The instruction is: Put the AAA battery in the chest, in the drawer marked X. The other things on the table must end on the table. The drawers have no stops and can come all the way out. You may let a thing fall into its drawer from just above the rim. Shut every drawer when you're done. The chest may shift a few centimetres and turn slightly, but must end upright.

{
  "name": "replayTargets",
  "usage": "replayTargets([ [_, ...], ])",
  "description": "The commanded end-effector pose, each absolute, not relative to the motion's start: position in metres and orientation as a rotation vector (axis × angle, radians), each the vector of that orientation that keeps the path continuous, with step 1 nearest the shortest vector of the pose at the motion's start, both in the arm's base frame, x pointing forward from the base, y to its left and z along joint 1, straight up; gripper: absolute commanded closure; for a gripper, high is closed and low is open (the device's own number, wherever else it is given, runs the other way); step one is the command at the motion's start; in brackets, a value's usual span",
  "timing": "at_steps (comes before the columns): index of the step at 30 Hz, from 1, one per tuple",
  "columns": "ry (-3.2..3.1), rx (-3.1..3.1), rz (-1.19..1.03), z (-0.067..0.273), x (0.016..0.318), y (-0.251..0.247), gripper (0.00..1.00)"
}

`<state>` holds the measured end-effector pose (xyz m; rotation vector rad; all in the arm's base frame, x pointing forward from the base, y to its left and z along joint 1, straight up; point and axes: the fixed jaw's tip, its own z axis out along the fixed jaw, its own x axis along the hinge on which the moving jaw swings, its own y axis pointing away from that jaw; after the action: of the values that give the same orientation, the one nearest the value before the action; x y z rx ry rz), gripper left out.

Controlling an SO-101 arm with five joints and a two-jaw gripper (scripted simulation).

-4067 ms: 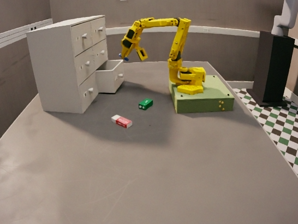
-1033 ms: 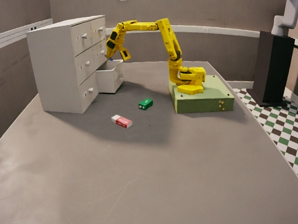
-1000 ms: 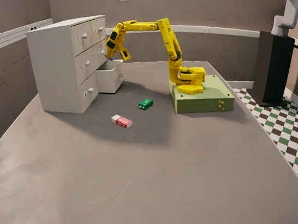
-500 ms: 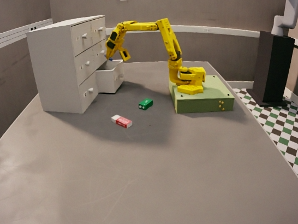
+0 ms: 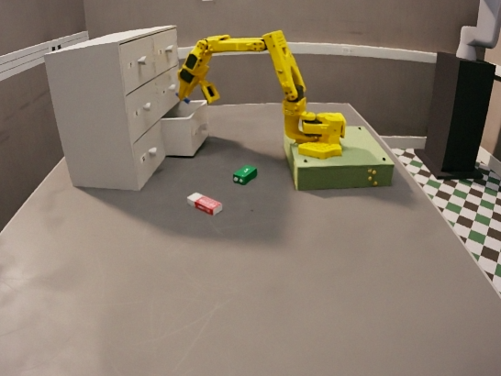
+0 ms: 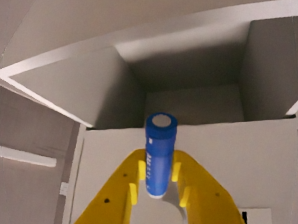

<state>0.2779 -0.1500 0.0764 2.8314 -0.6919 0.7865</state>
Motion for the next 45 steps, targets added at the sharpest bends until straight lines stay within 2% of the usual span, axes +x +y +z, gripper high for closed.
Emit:
replayTargets([
  [1, -0.691, 2.845, 0.762, 0.070, 0.276, -0.148, 1.00],
  [24, -0.690, 2.845, 0.762, 0.070, 0.276, -0.148, 1.00],
  [45, -0.692, 2.844, 0.762, 0.056, 0.277, -0.149, 1.00],
])
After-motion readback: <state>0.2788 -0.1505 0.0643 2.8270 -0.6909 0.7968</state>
